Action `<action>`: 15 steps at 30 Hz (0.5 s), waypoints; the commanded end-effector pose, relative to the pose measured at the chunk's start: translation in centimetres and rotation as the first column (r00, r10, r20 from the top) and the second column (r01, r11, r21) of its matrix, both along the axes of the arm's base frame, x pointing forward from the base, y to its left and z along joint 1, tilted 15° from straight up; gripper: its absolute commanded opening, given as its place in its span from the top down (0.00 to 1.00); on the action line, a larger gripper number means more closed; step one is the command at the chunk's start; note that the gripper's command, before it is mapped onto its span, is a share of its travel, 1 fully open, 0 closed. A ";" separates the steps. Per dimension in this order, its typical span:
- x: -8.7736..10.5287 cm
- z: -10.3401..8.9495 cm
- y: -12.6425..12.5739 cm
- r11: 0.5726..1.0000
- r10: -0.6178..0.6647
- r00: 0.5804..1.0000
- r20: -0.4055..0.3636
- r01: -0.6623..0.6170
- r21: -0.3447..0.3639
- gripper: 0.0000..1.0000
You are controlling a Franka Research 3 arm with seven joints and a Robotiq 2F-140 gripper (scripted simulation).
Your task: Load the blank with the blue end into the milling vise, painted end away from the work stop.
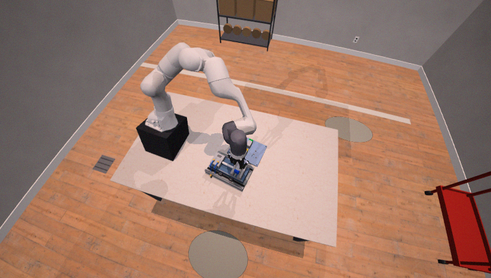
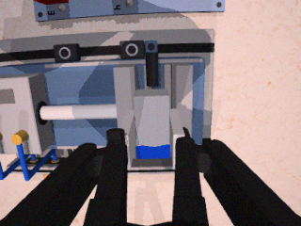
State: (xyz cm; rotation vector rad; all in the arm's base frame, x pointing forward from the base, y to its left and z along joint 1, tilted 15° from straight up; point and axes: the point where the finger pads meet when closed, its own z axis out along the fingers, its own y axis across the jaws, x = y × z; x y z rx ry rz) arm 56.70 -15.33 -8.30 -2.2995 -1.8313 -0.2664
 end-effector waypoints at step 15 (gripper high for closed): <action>0.0 -0.1 0.0 1.000 -0.001 1.000 0.003 0.001 -0.002 1.00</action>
